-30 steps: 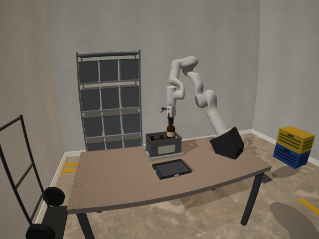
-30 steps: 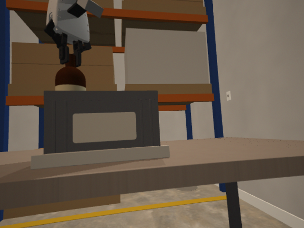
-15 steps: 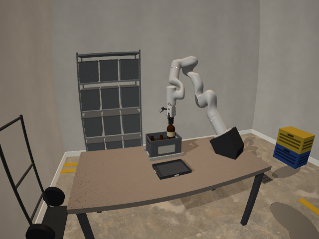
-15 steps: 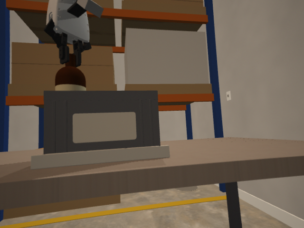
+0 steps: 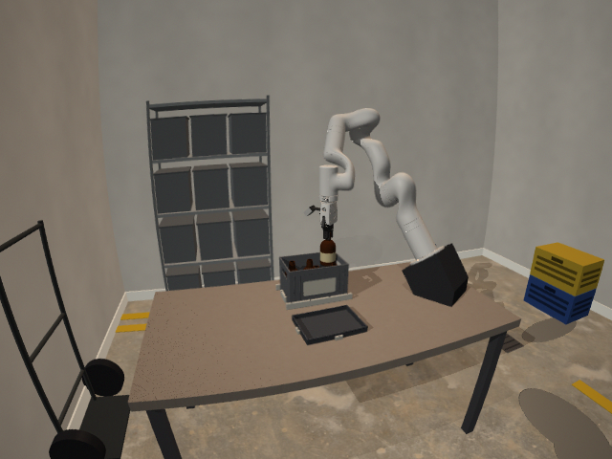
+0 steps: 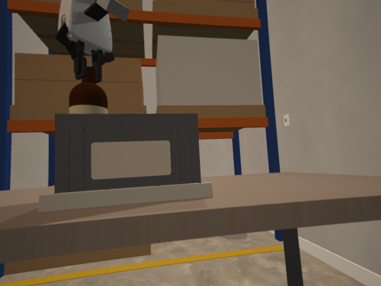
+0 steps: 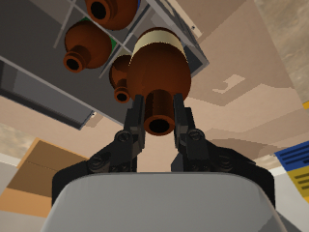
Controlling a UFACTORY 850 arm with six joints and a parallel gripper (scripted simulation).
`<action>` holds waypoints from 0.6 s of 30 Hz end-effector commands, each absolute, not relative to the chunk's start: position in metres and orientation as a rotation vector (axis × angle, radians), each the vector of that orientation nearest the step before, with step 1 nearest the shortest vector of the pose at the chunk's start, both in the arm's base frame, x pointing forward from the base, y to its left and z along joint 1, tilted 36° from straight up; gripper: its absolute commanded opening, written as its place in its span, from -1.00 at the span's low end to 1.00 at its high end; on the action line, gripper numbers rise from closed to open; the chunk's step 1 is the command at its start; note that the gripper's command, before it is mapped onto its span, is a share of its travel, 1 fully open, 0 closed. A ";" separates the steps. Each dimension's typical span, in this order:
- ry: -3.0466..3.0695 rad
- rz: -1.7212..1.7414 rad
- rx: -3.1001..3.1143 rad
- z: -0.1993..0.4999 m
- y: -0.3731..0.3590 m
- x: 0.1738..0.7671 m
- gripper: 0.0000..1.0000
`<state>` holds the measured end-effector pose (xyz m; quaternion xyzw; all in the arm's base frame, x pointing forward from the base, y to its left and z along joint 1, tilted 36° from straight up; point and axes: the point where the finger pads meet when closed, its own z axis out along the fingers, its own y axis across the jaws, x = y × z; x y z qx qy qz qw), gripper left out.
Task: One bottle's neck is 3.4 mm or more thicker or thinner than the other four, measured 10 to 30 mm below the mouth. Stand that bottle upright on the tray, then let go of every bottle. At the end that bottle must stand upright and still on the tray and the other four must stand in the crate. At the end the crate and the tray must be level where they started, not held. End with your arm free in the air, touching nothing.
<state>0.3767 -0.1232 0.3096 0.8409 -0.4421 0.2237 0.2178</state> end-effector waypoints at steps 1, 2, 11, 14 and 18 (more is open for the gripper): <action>-1.225 0.621 2.328 0.312 -0.122 0.377 -1.00; -1.225 0.621 2.328 0.312 -0.122 0.377 -1.00; -1.225 0.621 2.328 0.317 -0.118 0.376 -1.00; -1.225 0.621 2.328 0.320 -0.116 0.375 -1.00; -1.225 0.621 2.328 0.324 -0.114 0.374 -1.00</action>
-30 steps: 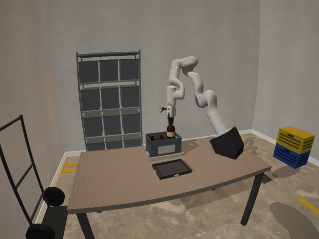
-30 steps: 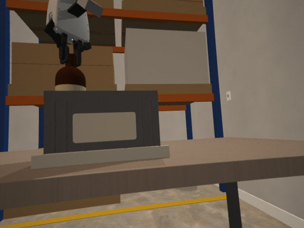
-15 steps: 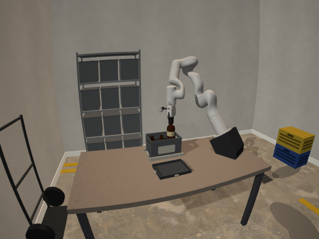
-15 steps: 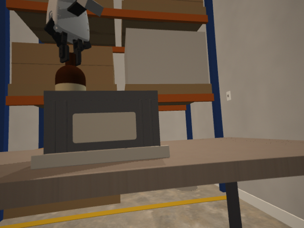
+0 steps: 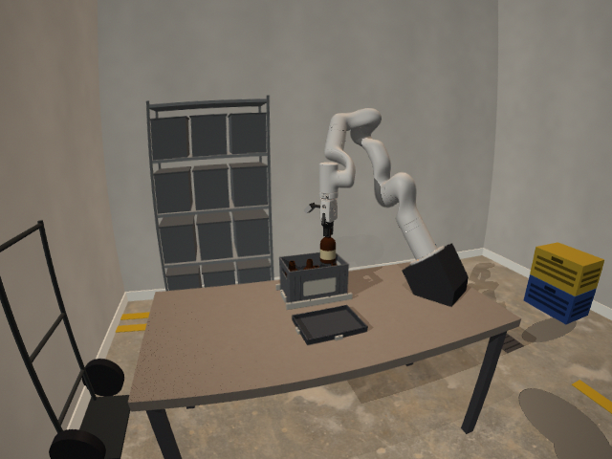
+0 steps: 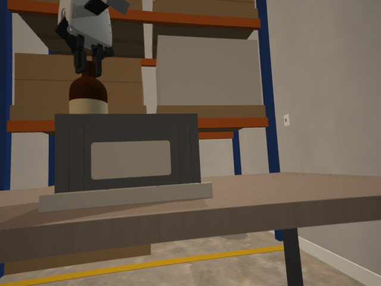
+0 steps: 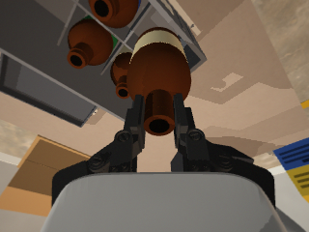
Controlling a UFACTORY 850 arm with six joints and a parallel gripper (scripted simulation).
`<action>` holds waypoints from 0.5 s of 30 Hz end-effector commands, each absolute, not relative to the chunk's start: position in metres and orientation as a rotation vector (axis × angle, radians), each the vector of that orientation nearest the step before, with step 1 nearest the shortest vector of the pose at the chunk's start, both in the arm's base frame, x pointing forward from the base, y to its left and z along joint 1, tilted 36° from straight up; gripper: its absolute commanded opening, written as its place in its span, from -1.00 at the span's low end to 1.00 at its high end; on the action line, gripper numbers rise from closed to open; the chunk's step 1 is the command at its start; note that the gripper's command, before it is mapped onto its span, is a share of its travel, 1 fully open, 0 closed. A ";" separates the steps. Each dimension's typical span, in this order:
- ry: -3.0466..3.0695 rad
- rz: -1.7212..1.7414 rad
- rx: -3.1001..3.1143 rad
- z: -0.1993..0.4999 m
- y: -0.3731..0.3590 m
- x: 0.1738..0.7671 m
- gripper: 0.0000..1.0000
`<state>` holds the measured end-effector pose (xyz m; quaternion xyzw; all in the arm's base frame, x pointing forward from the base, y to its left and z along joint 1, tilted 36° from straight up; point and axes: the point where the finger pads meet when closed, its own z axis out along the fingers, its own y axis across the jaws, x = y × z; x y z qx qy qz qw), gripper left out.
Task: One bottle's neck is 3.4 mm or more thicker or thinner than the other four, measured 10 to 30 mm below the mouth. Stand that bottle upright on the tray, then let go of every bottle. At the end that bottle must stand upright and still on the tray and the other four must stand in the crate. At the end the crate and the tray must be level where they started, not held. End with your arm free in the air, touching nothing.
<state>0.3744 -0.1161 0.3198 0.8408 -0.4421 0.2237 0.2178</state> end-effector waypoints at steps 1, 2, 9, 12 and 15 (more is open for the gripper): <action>-1.225 0.621 2.328 0.325 -0.113 0.374 -1.00; -1.225 0.621 2.328 0.326 -0.112 0.374 -1.00; -1.225 0.621 2.328 0.330 -0.109 0.373 -1.00; -1.225 0.621 2.328 0.333 -0.107 0.372 -1.00; -1.225 0.621 2.328 0.336 -0.105 0.371 -1.00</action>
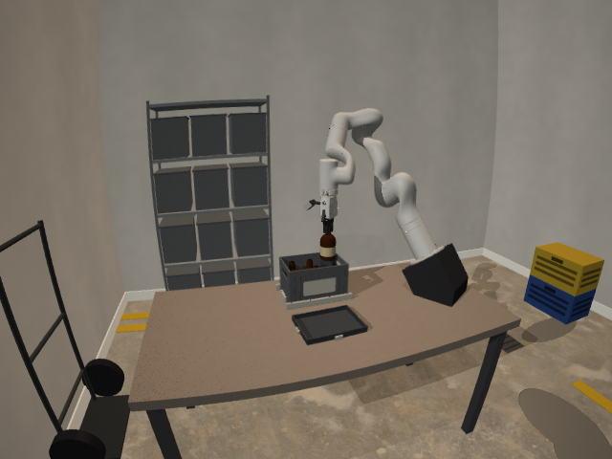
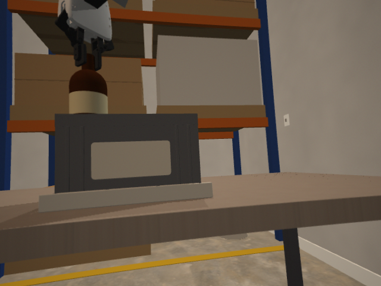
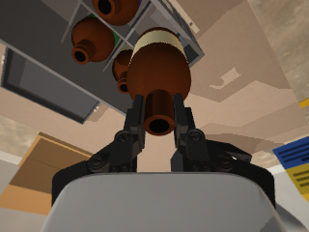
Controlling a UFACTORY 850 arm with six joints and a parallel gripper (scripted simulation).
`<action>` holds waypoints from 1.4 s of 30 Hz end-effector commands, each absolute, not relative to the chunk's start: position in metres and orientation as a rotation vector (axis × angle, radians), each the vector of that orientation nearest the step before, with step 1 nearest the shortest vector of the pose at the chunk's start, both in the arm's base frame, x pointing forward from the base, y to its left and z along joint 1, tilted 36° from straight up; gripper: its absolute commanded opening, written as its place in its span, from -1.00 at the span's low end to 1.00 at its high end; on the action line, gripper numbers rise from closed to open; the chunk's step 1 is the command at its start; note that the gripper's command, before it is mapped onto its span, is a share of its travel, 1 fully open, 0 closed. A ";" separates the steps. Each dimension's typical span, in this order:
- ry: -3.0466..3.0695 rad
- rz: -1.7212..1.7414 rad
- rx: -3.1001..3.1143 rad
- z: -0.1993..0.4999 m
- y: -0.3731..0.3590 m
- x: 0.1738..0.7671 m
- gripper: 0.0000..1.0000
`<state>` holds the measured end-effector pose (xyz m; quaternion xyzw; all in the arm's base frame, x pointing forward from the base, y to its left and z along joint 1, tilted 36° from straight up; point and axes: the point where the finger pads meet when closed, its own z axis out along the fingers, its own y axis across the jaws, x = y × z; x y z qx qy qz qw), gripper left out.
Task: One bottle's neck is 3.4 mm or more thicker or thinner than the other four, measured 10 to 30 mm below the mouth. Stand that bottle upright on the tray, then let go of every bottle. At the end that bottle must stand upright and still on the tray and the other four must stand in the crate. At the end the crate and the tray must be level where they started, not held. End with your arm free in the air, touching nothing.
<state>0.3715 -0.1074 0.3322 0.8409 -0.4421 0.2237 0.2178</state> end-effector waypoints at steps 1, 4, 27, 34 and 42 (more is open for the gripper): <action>-1.225 0.621 2.328 0.336 -0.105 0.371 -1.00; -1.225 0.621 2.328 0.338 -0.103 0.371 -1.00; -1.225 0.621 2.328 0.341 -0.101 0.370 -1.00; -1.225 0.621 2.328 0.341 -0.101 0.370 -1.00; -1.225 0.621 2.328 0.344 -0.100 0.370 -1.00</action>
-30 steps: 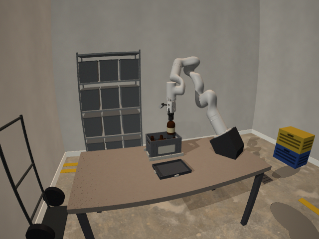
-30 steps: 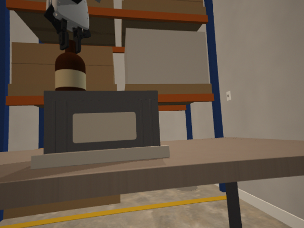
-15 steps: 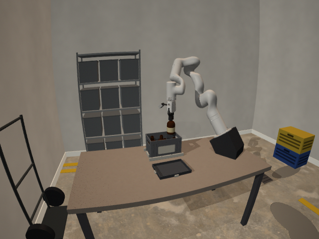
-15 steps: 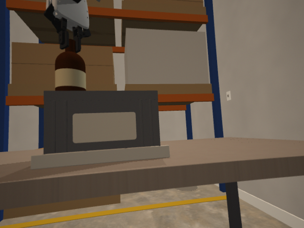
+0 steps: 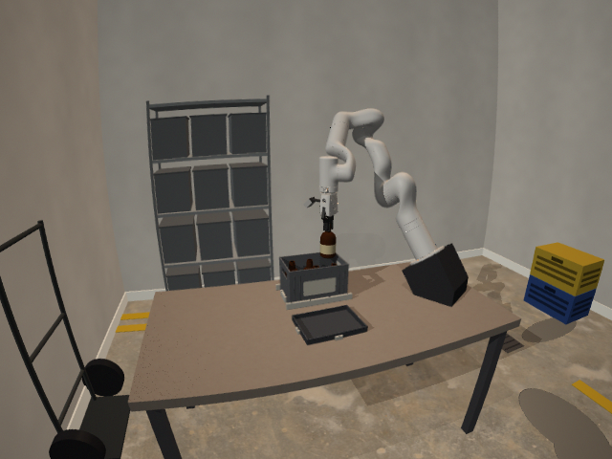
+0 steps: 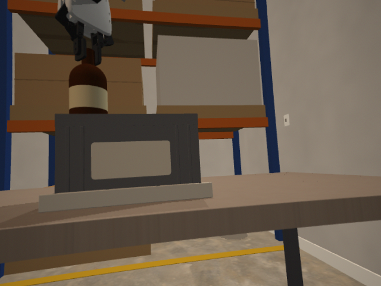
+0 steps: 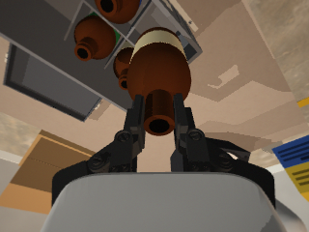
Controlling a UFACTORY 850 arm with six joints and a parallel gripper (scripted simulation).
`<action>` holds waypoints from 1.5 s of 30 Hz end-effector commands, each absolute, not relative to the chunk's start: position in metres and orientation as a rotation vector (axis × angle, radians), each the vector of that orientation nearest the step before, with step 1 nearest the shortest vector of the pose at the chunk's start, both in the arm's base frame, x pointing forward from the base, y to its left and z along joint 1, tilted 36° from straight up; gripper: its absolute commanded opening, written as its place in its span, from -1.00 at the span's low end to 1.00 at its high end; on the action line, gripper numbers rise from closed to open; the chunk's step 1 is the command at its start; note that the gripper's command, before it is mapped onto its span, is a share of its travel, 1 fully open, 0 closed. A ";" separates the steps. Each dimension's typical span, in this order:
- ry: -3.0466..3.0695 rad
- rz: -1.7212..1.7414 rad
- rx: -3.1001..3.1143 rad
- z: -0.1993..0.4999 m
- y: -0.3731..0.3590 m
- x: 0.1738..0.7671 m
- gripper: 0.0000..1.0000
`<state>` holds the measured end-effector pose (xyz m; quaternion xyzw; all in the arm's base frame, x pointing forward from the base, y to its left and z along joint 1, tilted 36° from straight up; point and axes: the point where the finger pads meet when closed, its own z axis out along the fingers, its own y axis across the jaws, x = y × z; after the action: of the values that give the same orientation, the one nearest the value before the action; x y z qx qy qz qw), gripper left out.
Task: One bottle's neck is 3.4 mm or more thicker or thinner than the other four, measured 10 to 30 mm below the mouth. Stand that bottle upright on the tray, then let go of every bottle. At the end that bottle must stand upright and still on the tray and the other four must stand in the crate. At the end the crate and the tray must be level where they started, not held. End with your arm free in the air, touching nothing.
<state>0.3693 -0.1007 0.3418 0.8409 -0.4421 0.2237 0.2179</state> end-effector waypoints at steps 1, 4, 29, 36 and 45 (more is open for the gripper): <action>-1.225 0.621 2.328 0.344 -0.099 0.369 -1.00; -1.225 0.621 2.328 0.347 -0.097 0.369 -1.00; -1.225 0.621 2.328 0.356 -0.091 0.367 -1.00; -1.225 0.621 2.328 0.356 -0.091 0.367 -1.00; -1.225 0.621 2.328 0.356 -0.090 0.367 -1.00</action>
<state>0.3661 -0.0908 0.3558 0.8409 -0.4421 0.2237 0.2179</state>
